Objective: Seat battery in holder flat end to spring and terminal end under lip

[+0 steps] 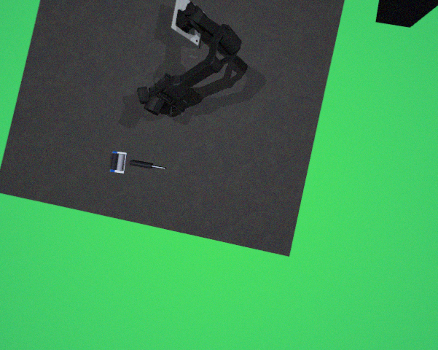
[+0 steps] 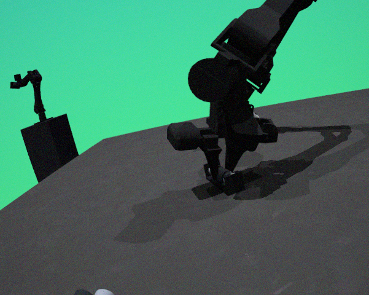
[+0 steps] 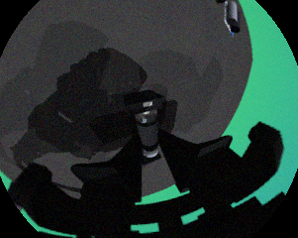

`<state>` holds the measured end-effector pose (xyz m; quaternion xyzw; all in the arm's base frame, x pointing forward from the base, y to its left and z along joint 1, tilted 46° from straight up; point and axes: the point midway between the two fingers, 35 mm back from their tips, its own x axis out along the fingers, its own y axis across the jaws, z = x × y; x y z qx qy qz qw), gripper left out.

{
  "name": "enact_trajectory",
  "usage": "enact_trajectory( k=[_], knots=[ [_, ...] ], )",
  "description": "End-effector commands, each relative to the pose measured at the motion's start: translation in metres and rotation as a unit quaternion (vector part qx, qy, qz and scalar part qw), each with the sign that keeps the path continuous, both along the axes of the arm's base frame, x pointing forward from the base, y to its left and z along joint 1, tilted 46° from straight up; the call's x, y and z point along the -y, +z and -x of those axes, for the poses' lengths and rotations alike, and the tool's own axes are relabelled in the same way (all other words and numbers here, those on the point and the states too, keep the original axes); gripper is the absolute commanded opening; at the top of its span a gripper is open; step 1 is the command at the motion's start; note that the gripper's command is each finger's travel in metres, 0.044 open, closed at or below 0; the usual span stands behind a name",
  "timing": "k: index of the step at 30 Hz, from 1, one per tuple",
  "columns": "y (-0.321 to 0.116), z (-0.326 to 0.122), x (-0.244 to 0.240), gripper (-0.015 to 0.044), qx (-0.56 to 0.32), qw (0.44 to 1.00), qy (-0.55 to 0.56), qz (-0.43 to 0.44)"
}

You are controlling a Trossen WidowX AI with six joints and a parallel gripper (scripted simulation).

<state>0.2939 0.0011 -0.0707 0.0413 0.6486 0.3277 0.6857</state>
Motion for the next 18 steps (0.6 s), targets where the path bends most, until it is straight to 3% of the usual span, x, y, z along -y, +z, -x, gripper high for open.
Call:
enact_trajectory(
  k=[1, 18],
  knots=[
    [-0.0033, 0.0059, -0.0029, 0.0076, -0.016, 1.000, 0.004, 0.005],
    [-0.0017, 0.0027, -0.0038, 0.0076, -0.014, 1.000, 0.003, 0.011]
  ],
)
